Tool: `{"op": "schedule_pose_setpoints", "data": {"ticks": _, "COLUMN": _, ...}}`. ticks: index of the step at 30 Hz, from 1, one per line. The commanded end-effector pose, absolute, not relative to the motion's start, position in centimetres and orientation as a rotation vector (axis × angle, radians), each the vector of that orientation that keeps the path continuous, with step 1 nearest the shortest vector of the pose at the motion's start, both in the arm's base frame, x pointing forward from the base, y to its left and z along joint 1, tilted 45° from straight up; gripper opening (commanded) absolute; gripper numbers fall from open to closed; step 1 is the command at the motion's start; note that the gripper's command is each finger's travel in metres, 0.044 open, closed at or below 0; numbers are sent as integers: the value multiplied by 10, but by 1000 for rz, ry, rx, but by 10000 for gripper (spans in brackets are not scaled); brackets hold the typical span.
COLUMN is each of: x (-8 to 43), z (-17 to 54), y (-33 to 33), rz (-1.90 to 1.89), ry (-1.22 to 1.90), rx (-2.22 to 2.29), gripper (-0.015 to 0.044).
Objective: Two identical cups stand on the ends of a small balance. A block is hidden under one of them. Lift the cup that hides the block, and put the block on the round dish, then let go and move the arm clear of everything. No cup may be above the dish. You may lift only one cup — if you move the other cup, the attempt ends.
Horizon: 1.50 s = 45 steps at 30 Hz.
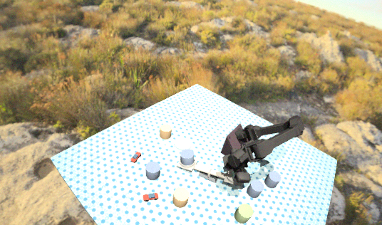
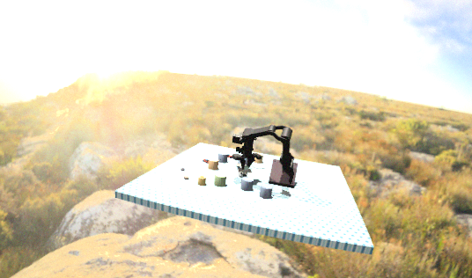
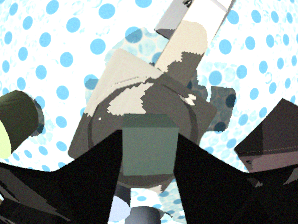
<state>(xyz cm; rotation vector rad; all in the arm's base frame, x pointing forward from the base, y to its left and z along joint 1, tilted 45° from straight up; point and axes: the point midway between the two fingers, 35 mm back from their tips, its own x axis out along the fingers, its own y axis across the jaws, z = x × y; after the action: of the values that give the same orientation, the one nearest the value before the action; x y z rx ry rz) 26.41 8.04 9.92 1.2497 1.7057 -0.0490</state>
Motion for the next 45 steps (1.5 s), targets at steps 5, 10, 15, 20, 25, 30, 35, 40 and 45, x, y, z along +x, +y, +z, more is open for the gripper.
{"op": "schedule_pose_setpoints", "data": {"ticks": 5, "x": 267, "z": 118, "y": 60, "rz": -57, "ry": 1705, "rx": 1251, "gripper": 0}}
{"op": "schedule_pose_setpoints", "data": {"ticks": 10, "x": 268, "z": 136, "y": 41, "rz": -59, "ry": 1706, "rx": 1249, "gripper": 0}}
{"op": "schedule_pose_setpoints", "data": {"ticks": 15, "x": 265, "z": 155, "y": 23, "rz": -57, "ry": 1708, "rx": 1251, "gripper": 0}}
{"op": "schedule_pose_setpoints", "data": {"ticks": 20, "x": 263, "z": 165, "y": 14, "rz": -55, "ry": 1709, "rx": 1252, "gripper": 0}}
{"op": "schedule_pose_setpoints", "data": {"ticks": 25, "x": 272, "z": 150, "y": 0, "rz": -62, "ry": 1705, "rx": 1249, "gripper": 0}}
{"op": "schedule_pose_setpoints", "data": {"ticks": 30, "x": 281, "z": 133, "y": -16, "rz": -70, "ry": 1701, "rx": 1245, "gripper": 0}}
{"op": "schedule_pose_setpoints", "data": {"ticks": 35, "x": 288, "z": 115, "y": -32, "rz": -77, "ry": 1697, "rx": 1242, "gripper": 0}}
{"op": "schedule_pose_setpoints", "data": {"ticks": 40, "x": 292, "z": 96, "y": -47, "rz": -81, "ry": 1695, "rx": 1236, "gripper": 0}}
{"op": "schedule_pose_setpoints", "data": {"ticks": 45, "x": 294, "z": 78, "y": -61, "rz": -77, "ry": 1698, "rx": 1219, "gripper": 0}}
